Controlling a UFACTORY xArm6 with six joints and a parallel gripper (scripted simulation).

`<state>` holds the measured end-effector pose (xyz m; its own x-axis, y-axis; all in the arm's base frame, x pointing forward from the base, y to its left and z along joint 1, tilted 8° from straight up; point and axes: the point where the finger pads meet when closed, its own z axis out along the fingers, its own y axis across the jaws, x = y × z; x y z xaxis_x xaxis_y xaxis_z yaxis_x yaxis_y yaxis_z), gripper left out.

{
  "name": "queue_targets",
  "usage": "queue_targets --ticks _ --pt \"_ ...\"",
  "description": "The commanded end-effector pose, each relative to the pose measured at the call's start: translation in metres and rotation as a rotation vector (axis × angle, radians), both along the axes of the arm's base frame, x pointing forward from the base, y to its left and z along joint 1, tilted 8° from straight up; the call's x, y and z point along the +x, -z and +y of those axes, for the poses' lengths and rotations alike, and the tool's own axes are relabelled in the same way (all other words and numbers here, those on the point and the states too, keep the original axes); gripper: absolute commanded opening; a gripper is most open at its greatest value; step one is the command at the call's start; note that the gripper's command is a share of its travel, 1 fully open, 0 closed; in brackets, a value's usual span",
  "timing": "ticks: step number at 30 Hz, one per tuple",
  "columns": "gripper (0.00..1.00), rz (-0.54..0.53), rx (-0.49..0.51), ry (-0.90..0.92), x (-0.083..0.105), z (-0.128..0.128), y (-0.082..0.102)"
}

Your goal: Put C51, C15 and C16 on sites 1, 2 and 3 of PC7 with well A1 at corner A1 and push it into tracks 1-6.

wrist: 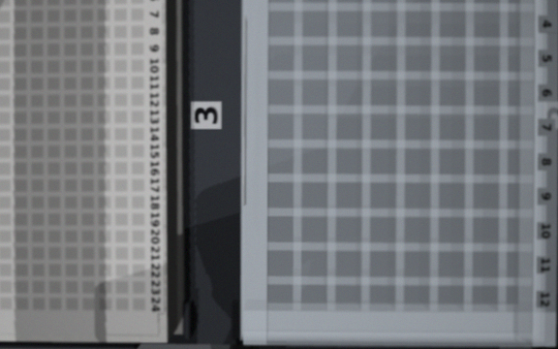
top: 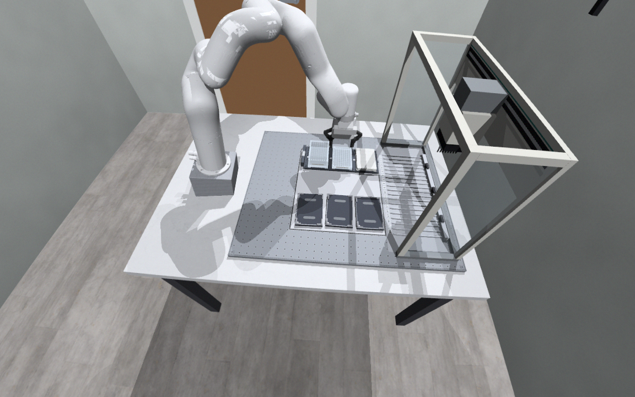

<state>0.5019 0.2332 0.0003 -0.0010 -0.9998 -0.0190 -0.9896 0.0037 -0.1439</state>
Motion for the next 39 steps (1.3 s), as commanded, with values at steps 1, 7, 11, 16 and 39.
queue_targets --ticks 1,7,11,16,39 --pt "1.0 -0.004 0.002 0.0 0.001 -0.002 -0.002" --pt "1.0 -0.004 0.002 0.0 0.001 -0.004 -0.002" --pt "1.0 -0.004 0.002 0.0 0.001 -0.006 -0.002" --pt "1.0 -0.004 0.002 0.0 0.001 -0.008 -0.002" --pt "1.0 -0.004 0.002 0.0 0.001 -0.016 -0.002"
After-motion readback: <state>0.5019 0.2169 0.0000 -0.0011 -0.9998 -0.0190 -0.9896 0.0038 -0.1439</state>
